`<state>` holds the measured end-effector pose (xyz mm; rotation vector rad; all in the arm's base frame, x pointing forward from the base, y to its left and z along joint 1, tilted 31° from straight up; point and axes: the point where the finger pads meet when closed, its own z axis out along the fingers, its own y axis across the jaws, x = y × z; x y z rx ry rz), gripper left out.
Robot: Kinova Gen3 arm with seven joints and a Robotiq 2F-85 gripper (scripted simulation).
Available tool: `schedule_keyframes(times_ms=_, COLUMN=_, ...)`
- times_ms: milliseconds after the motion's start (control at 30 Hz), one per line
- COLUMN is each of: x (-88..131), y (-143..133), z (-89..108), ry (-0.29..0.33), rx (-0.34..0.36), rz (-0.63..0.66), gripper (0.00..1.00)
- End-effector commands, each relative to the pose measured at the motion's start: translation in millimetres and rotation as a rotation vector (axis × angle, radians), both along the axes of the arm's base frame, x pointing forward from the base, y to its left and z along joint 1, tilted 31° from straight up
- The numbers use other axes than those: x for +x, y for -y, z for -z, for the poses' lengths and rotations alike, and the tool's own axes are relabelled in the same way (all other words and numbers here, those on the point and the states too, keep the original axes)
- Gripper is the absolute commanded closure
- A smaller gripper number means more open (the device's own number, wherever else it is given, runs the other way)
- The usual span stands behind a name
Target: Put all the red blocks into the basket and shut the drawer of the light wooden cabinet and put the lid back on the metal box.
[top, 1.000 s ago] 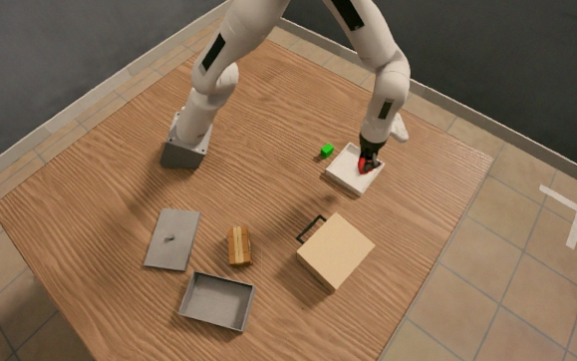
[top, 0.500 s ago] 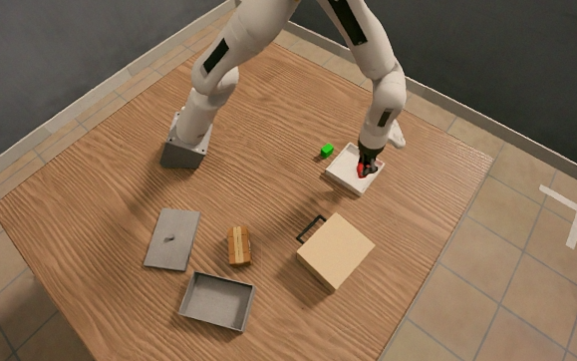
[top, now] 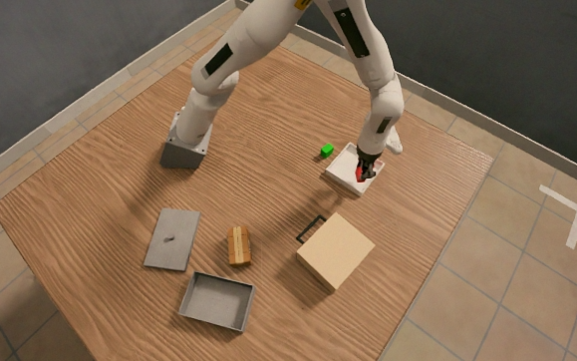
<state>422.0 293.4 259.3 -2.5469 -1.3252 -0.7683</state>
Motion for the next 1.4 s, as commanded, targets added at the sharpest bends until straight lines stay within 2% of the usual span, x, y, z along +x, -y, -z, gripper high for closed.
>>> schedule_keyframes(times_ms=0, x=-0.6, y=-5.1, z=8.7, ry=-0.006, rx=0.000, rz=-0.004, gripper=0.90)
schedule_keyframes(times_ms=567, x=5.9, y=-12.0, z=21.9, ry=-0.003, rx=0.001, rz=-0.004, gripper=0.90)
schedule_keyframes(times_ms=1367, x=7.7, y=-13.9, z=26.2, ry=-0.003, rx=0.001, rz=-0.004, gripper=0.90)
